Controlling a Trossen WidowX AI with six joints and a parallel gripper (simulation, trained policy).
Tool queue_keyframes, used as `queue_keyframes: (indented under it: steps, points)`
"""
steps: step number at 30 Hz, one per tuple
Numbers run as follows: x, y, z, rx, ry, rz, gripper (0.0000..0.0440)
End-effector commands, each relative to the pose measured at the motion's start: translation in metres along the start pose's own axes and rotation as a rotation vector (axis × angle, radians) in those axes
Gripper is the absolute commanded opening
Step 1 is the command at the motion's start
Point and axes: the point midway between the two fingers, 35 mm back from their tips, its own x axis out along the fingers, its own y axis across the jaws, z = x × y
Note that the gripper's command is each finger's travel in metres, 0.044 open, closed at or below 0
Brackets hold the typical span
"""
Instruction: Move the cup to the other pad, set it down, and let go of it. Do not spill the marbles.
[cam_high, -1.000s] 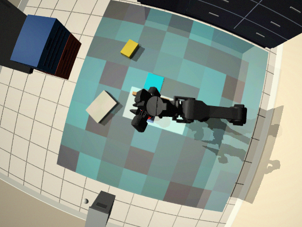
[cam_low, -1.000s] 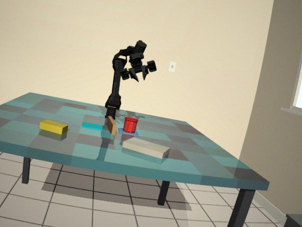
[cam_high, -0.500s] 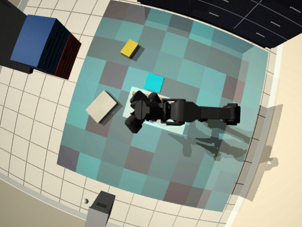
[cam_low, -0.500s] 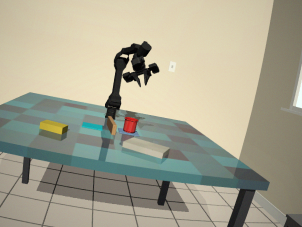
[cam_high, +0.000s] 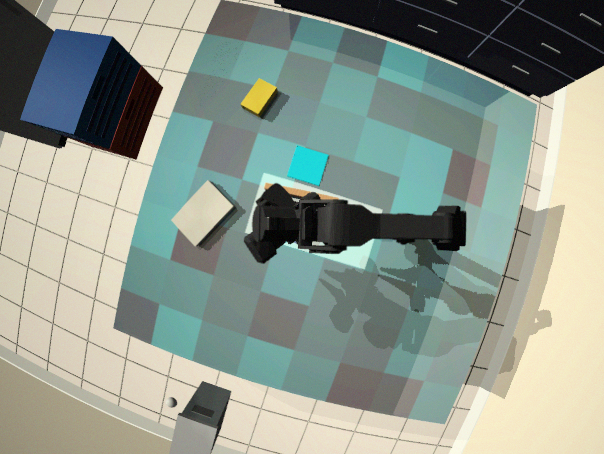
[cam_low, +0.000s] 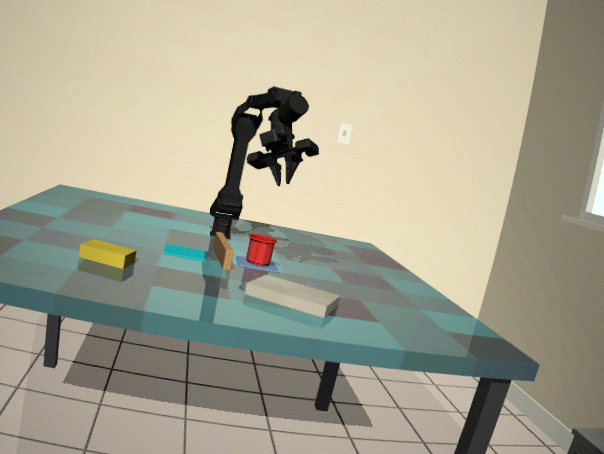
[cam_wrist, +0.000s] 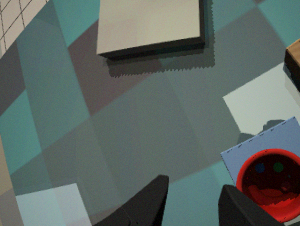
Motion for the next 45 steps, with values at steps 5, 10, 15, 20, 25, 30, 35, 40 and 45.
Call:
queue_keyframes:
  steps: [5, 10, 15, 20, 25, 30, 35, 40, 45]
  points:
    - [0.015, -0.015, -0.005, 0.056, 0.059, -0.121, 0.0122]
    - [0.024, -0.025, -0.009, 0.079, 0.097, -0.197, 0.0131]
    - [0.032, -0.037, -0.013, 0.096, 0.133, -0.272, 0.0138]
    - [0.041, -0.048, -0.018, 0.111, 0.167, -0.346, 0.0144]
    - [0.049, -0.059, -0.022, 0.124, 0.196, -0.417, 0.015]
    - [0.06, -0.069, -0.026, 0.136, 0.212, -0.475, 0.0159]
    - [0.071, -0.078, -0.03, 0.147, 0.221, -0.522, 0.0167]
    - [0.084, -0.087, -0.035, 0.156, 0.228, -0.562, 0.0175]
    - [0.098, -0.095, -0.039, 0.16, 0.234, -0.594, 0.018]
